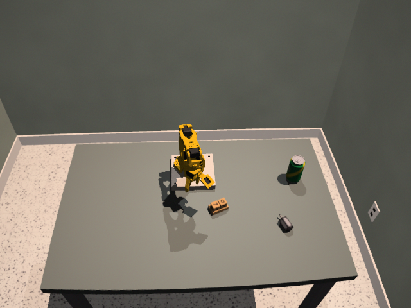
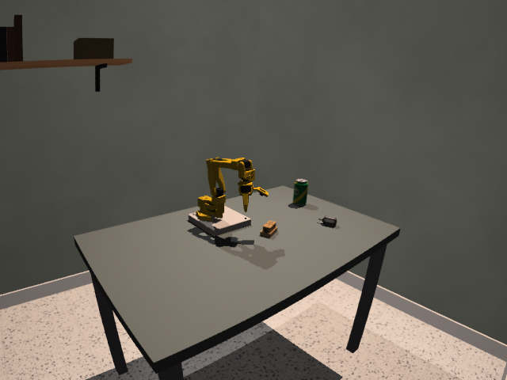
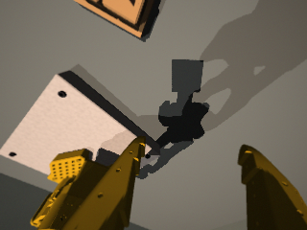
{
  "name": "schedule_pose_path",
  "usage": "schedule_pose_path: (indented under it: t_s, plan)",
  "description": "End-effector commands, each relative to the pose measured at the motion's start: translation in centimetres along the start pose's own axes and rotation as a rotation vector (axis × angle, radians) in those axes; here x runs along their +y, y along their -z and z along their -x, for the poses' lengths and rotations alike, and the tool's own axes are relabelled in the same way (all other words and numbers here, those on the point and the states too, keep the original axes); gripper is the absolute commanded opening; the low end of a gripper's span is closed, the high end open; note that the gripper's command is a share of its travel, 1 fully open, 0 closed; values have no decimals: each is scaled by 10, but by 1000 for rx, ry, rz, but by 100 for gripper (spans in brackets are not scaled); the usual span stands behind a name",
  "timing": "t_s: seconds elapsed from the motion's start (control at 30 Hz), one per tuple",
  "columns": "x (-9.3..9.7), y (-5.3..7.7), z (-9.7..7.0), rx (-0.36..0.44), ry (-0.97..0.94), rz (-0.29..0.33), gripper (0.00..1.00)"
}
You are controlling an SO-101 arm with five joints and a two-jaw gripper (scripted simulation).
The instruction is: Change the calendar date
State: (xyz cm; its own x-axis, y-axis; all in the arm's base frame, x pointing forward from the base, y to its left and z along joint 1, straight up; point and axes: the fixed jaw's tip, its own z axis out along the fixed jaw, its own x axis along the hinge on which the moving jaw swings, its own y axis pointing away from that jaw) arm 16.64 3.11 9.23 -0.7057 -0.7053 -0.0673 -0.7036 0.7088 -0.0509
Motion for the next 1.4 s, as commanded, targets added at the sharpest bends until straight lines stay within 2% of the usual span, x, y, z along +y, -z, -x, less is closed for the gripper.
schedule_pose_path:
  t_s: [0.0, 0.23, 0.3, 0.33, 0.5, 1.37]
  plan:
    - [-1, 6, -13, -26, -207, -22, 36]
    - [-2, 11, -33, -54, -562, -44, 36]
    - [-2, 11, -33, -54, -562, -44, 36]
    - [-2, 12, -38, -62, -638, -50, 36]
    - [-1, 12, -44, -71, -755, -56, 36]
    - [-1, 12, -47, -80, -808, -60, 36]
